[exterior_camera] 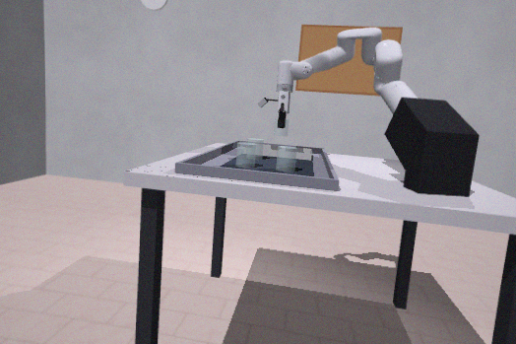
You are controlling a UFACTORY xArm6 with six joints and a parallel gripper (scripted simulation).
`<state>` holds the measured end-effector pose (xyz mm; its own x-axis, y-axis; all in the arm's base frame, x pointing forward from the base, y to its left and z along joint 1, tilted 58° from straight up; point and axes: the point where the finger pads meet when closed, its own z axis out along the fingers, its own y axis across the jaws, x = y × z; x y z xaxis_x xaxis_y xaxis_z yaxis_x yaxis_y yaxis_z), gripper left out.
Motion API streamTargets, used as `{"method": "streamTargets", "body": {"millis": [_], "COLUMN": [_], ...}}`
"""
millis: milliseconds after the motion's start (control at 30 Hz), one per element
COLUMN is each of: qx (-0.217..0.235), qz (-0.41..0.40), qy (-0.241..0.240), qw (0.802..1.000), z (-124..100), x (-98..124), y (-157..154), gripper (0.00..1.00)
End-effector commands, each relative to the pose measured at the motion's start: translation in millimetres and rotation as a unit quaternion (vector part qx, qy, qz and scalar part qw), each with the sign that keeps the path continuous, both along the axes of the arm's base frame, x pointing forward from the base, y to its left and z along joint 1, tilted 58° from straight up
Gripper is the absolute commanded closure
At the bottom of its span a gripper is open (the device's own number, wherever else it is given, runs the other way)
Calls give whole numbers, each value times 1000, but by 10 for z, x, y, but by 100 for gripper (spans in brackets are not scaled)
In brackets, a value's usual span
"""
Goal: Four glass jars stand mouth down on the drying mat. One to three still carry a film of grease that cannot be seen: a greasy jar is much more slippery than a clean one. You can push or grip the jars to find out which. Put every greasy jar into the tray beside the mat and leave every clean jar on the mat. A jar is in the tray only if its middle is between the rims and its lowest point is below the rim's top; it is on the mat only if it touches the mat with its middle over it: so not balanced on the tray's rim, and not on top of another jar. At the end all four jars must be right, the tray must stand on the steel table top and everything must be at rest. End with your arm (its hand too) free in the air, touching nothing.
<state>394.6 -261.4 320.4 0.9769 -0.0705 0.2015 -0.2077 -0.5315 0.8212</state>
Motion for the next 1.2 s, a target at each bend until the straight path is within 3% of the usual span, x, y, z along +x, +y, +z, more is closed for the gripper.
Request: {"method": "streamTargets", "body": {"millis": [0, 667, 1167], "qx": [0, 0, 0], "qz": [1, 1, 1], "qy": [-1, -1, -1], "qw": [1000, 1000, 1000], "z": [-39, -289, -338], "x": [15, 40, 45], "y": [-77, -474, -551], "gripper": [100, 100, 100]}}
